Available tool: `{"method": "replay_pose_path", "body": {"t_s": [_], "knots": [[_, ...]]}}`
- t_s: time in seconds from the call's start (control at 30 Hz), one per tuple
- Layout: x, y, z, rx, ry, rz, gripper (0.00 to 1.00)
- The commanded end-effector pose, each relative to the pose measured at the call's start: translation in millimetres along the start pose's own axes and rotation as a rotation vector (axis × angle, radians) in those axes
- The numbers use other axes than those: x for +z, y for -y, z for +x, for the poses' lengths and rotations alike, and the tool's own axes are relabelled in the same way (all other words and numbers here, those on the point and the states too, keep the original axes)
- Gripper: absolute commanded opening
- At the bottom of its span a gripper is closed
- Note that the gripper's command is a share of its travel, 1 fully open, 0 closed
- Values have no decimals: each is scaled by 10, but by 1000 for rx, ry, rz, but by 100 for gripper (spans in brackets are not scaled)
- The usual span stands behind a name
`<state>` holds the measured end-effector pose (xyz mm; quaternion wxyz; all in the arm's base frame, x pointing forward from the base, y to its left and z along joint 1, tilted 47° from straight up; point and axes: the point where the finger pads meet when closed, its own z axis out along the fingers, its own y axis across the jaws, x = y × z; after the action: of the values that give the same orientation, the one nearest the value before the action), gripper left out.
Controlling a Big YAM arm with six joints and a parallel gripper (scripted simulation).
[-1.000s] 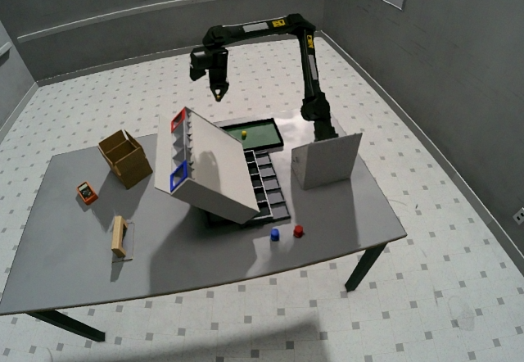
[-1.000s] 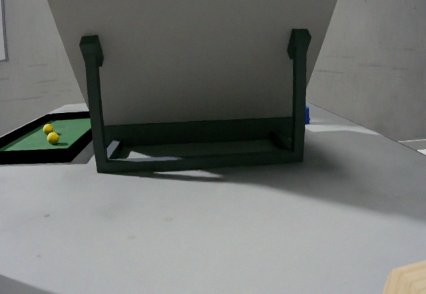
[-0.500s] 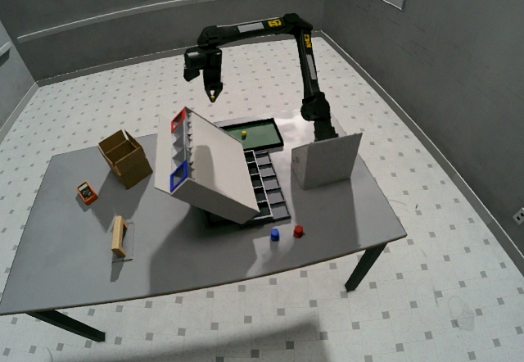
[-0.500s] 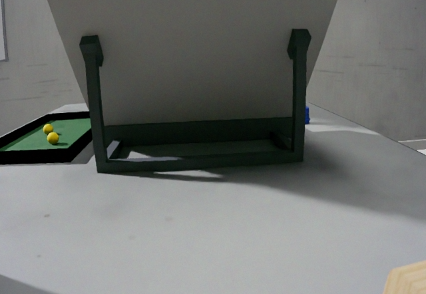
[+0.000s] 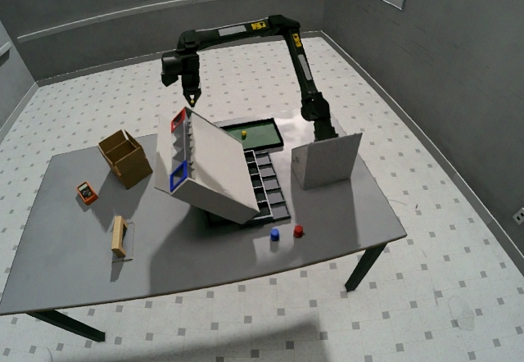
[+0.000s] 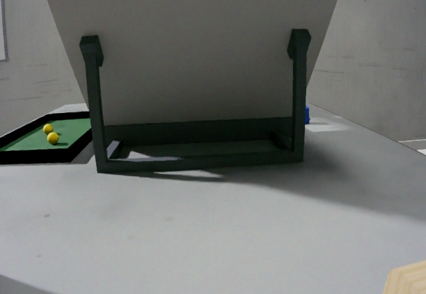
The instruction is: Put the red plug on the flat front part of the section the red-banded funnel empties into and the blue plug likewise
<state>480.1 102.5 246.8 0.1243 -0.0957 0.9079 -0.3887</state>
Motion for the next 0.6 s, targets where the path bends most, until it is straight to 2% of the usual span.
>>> {"method": "replay_pose_path", "body": {"t_s": [0.0,0.3,0.5,0.53,0.57], "knots": [[-30,120,-253,5,8,-2,0],[55,122,-650,5,6,-1,0],[76,122,-750,5,6,0,0],[3,50,-775,-8,20,-3,0],[23,66,-788,-5,17,-2,0]]}}
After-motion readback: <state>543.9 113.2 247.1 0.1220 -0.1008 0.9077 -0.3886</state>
